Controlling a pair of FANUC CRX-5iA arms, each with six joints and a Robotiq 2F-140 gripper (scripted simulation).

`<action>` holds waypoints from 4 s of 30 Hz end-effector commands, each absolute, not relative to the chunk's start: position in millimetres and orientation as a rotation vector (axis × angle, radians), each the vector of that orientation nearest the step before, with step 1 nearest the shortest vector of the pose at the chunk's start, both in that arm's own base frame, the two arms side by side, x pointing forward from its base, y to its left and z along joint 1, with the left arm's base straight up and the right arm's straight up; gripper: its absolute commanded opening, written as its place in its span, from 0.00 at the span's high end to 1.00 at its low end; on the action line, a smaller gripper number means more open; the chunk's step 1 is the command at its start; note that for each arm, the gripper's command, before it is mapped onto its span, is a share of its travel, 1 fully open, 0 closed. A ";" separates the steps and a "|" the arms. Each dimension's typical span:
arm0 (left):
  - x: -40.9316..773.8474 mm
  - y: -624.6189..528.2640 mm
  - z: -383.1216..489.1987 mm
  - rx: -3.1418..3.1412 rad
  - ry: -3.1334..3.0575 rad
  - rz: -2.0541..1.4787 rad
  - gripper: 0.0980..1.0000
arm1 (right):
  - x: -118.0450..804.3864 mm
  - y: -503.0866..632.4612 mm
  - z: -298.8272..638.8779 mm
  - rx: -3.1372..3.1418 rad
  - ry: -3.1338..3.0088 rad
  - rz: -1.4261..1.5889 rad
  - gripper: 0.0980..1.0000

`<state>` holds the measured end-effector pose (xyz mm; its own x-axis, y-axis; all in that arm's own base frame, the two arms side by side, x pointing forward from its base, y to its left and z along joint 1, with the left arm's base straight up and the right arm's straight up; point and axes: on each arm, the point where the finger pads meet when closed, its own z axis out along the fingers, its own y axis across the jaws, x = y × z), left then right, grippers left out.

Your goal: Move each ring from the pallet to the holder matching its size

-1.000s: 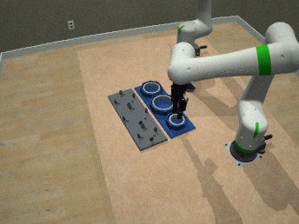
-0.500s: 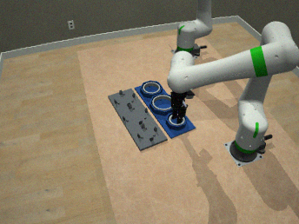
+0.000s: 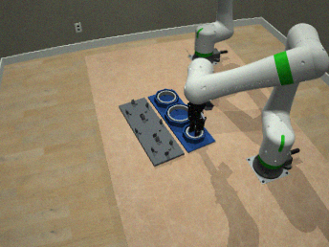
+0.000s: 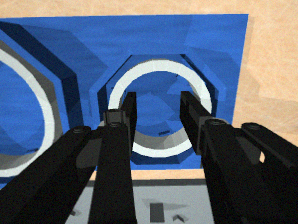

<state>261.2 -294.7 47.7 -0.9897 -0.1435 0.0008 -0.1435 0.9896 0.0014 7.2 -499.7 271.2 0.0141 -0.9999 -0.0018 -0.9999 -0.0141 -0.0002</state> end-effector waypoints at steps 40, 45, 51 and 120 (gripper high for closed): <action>261.6 -295.2 48.3 0.226 -3.133 0.000 0.66 | 7.0 -499.9 272.0 -2.237 2.206 0.000 0.00; 261.6 -295.2 48.3 0.226 -3.133 0.000 0.66 | 7.0 -499.9 272.0 -2.237 2.206 0.000 0.00; 261.6 -295.2 48.3 0.226 -3.133 0.000 0.66 | 7.0 -499.9 272.0 -2.237 2.206 0.000 0.00; 441.1 -271.0 80.9 0.226 -3.133 0.000 0.66 | 7.0 -499.9 272.0 -2.237 2.206 0.000 0.00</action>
